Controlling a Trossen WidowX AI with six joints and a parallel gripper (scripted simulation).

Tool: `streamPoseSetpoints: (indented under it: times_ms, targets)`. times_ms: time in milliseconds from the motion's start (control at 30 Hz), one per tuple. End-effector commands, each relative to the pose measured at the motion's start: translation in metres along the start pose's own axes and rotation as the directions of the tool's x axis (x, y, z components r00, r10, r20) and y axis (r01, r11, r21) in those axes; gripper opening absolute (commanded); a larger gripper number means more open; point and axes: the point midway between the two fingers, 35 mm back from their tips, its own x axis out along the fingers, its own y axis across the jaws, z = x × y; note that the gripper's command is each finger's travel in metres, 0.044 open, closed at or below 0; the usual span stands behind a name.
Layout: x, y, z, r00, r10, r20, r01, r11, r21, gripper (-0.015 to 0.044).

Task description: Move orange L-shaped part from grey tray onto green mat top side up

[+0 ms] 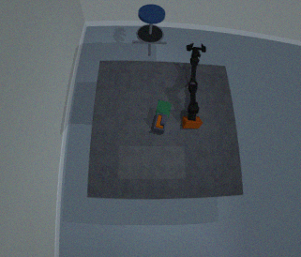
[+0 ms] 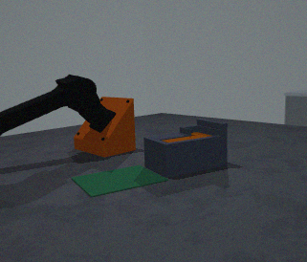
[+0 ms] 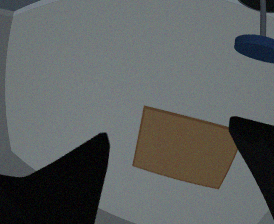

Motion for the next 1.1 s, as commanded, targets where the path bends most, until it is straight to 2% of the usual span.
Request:
streamPoseSetpoints:
  times_ms: [0,100,233,267,567,700,833,1067]
  targets:
    - [-0.001,0.0,-0.004,1.0,0.0,-0.011,0.0,1.0,0.009,0.0374]
    - [-0.008,0.011,-0.044,0.994,0.011,-0.11,-0.006,0.999,0.047,0.0295]
    - [-0.017,0.016,-0.07,0.984,0.011,-0.18,-0.002,0.999,0.052,0.019]
    - [-0.02,0.02,-0.084,0.977,0.017,-0.212,-0.004,0.998,0.062,0.018]
    - [-0.086,0.055,-0.218,0.841,0.051,-0.539,0.027,0.99,0.135,0.018]
    - [-0.113,0.066,-0.249,0.785,0.071,-0.616,0.024,0.989,0.144,0.018]
    - [-0.167,0.076,-0.311,0.643,0.07,-0.763,0.072,0.986,0.151,0.018]
    - [-0.247,0.087,-0.372,0.451,0.076,-0.889,0.088,0.988,0.129,0.018]
